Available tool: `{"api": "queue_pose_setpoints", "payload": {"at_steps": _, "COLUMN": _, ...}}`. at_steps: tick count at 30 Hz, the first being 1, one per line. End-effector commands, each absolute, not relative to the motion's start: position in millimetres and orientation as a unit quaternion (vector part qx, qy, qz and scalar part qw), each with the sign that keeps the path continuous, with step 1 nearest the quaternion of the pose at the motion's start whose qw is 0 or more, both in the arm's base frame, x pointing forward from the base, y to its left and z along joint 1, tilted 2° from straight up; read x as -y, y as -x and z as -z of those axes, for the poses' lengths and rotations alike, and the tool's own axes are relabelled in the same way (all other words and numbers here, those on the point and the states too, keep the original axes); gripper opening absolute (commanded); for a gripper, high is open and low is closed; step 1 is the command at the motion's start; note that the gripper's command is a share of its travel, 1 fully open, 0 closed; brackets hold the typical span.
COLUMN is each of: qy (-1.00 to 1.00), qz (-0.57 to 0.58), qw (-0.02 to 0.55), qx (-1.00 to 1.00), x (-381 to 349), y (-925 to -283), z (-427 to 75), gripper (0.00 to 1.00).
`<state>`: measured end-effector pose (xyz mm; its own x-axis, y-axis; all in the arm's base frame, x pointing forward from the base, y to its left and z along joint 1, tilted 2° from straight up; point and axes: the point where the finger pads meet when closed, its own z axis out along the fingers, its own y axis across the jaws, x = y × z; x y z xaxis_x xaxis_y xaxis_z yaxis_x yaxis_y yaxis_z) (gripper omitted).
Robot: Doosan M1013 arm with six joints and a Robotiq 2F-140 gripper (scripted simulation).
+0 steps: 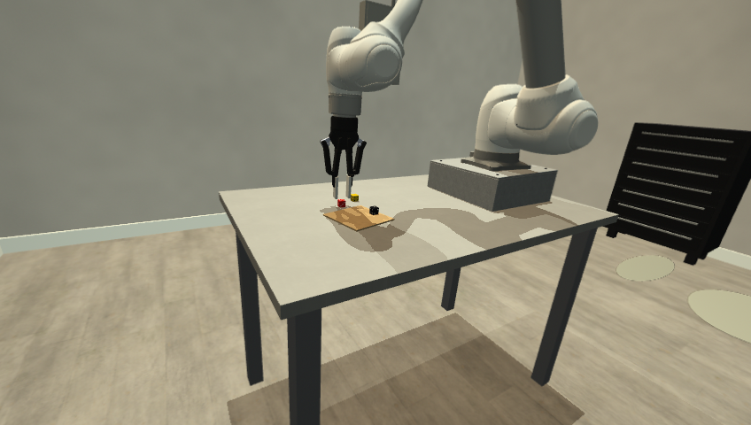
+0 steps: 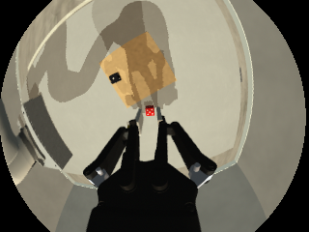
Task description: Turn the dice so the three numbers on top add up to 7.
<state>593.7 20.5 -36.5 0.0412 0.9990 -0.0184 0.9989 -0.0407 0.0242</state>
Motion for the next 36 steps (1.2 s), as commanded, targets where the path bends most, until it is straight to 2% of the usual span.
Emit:
{"api": "queue_pose_setpoints", "payload": {"at_steps": 1, "qy": -0.721, "qz": -0.002, "qw": 0.015, "qx": -0.692, "x": -21, "y": -594, "z": 36, "gripper": 0.21}}
{"api": "queue_pose_setpoints", "payload": {"at_steps": 36, "qy": -0.721, "qz": -0.002, "qw": 0.015, "qx": -0.692, "x": -20, "y": -594, "z": 61, "gripper": 0.21}}
